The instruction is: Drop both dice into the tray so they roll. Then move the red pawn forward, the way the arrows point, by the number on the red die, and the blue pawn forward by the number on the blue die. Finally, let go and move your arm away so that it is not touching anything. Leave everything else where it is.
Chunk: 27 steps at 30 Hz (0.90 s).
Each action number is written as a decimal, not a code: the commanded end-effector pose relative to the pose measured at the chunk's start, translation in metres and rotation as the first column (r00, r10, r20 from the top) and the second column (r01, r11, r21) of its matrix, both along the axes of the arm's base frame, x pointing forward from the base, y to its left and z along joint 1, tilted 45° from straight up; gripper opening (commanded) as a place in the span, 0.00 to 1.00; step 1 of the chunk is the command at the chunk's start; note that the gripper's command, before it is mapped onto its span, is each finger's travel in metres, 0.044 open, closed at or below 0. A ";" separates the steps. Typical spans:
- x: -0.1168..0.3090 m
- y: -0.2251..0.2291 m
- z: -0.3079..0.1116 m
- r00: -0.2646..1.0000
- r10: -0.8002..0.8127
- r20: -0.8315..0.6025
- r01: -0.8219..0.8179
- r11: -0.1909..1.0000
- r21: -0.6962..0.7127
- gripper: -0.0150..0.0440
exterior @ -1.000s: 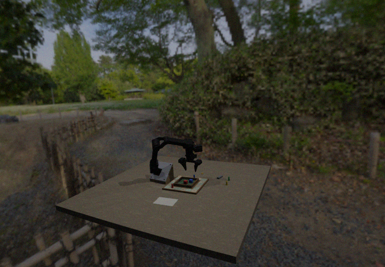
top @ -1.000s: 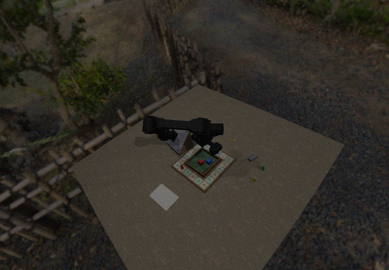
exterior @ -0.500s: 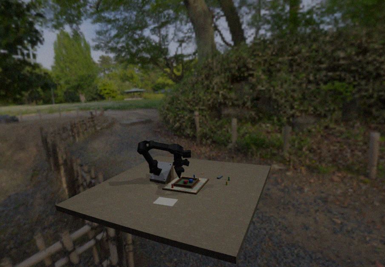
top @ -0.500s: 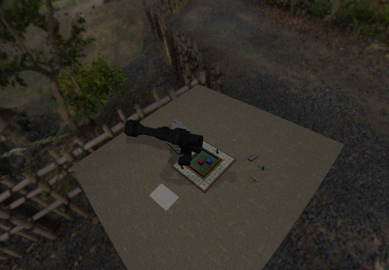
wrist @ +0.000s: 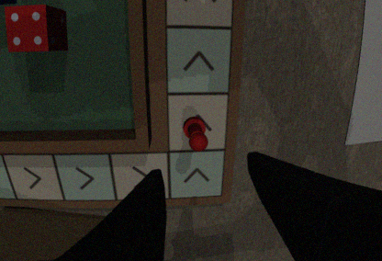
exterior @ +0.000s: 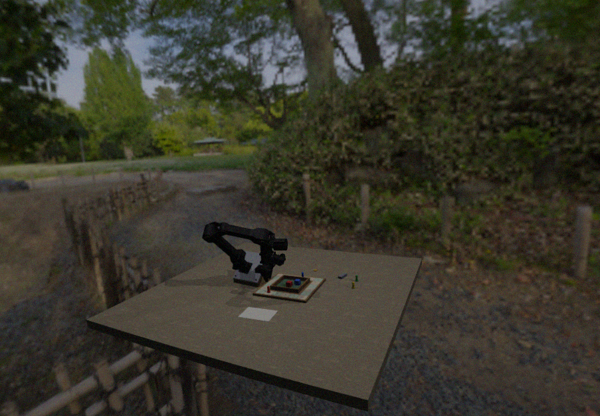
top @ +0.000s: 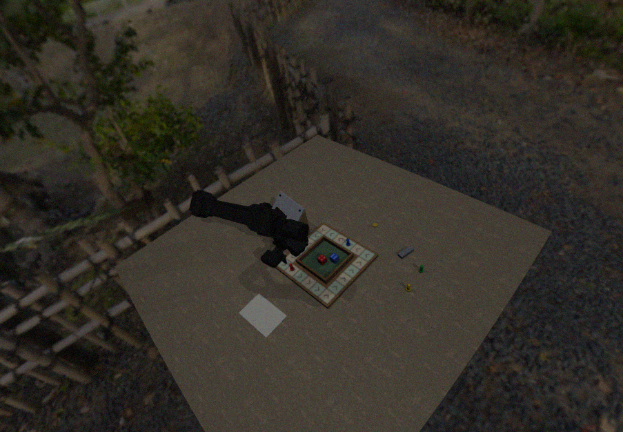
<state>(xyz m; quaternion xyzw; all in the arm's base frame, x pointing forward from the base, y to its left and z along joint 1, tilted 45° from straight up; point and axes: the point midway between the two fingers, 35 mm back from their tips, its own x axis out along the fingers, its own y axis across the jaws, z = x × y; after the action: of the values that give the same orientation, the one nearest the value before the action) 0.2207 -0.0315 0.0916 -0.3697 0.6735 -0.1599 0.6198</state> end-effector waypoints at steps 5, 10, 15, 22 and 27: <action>-0.001 -0.011 -0.008 1.000 -0.012 0.022 0.012 1.000 -0.001 0.59; -0.001 -0.014 -0.012 1.000 -0.012 0.022 0.012 1.000 0.000 0.59; 0.000 -0.020 -0.018 1.000 -0.012 0.023 0.012 1.000 0.000 0.59; 0.001 -0.027 -0.026 1.000 -0.012 0.023 0.012 1.000 0.000 0.59; 0.001 -0.033 -0.032 1.000 -0.012 0.023 0.012 1.000 -0.001 0.59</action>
<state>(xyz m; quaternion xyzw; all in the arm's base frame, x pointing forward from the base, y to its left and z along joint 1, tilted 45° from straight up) 0.2225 -0.0601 0.0646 -0.3607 0.6675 -0.1690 0.6291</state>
